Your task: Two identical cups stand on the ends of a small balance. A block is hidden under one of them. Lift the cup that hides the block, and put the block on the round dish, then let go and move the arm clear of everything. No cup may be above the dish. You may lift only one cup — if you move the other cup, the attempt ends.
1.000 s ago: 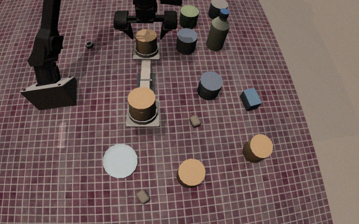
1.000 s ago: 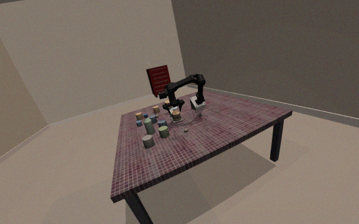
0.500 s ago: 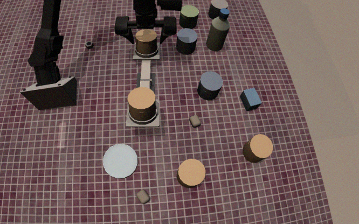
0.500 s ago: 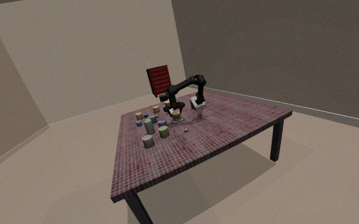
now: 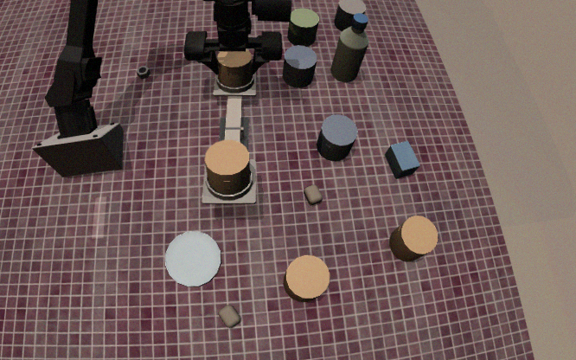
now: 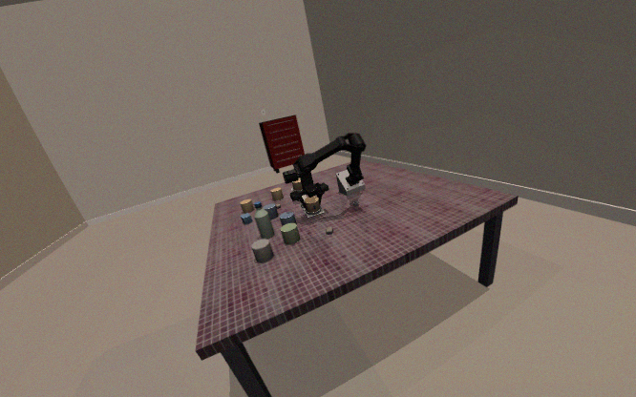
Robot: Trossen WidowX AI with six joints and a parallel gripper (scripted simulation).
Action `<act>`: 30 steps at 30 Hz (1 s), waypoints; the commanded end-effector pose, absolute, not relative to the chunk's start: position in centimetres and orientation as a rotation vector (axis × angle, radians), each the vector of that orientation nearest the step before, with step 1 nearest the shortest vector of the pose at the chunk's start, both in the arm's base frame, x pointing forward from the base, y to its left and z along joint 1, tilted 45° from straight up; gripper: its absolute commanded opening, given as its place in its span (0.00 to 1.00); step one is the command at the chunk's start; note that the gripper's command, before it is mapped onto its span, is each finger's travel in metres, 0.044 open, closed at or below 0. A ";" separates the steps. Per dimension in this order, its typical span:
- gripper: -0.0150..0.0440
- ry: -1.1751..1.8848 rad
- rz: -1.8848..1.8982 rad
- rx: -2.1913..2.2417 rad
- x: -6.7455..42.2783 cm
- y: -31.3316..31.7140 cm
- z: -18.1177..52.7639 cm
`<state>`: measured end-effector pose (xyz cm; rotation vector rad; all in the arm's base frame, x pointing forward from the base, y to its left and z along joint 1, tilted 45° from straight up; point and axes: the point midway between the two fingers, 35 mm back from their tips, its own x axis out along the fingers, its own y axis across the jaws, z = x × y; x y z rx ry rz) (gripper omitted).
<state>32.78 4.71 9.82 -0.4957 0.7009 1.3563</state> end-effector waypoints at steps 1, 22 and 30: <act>0.77 0.697 1.355 -0.491 32.8 4.8 9.9; 0.25 0.701 1.333 -0.490 33.0 3.2 11.3; 0.25 0.703 1.323 -0.489 33.1 2.4 12.0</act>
